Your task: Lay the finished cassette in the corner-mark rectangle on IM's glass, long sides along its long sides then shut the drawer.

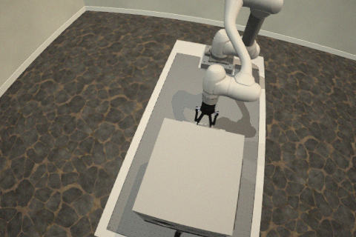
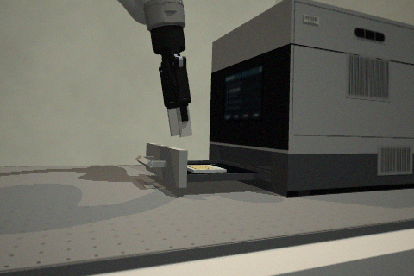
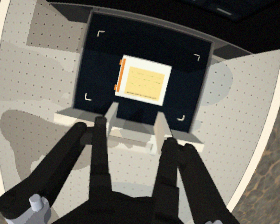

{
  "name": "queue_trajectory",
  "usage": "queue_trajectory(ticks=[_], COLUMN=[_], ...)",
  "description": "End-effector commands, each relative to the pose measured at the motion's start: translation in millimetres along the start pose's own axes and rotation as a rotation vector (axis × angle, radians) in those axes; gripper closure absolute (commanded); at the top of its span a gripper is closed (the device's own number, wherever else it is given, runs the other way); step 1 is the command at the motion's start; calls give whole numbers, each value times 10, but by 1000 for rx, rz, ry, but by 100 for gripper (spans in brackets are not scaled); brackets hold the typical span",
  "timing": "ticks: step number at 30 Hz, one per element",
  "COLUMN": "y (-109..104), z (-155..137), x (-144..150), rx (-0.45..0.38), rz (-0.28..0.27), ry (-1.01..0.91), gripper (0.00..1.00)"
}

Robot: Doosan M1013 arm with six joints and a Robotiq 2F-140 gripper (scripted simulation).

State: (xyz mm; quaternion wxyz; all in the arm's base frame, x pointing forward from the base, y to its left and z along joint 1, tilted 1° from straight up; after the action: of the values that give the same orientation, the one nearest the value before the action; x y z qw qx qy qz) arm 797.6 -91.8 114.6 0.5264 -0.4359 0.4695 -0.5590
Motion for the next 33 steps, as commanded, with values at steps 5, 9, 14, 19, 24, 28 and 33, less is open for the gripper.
queue_trajectory(ticks=[5, 9, 14, 19, 24, 28, 33], y=[154, 206, 246, 305, 305, 305, 305], z=[-53, -62, -69, -80, -80, -80, -80], x=[-11, -12, -12, -12, -12, -12, -12], rx=[-4, -4, -4, -4, -4, -4, -4], rz=[-1, -1, -1, -1, -1, -1, -1], ry=[2, 2, 2, 2, 2, 2, 2], gripper=[54, 54, 54, 54, 54, 54, 54])
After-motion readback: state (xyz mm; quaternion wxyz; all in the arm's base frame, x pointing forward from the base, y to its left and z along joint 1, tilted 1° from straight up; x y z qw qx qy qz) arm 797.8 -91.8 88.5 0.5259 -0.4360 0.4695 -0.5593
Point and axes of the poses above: the point where the finger pads meet when closed, its own y axis out along the fingers, its own x axis across the jaws, z = x × y, the point moved 2 cm from there along -y, back along the fingers, and after that the axes turned 2 degrees about -y, right-handed, at the moved point
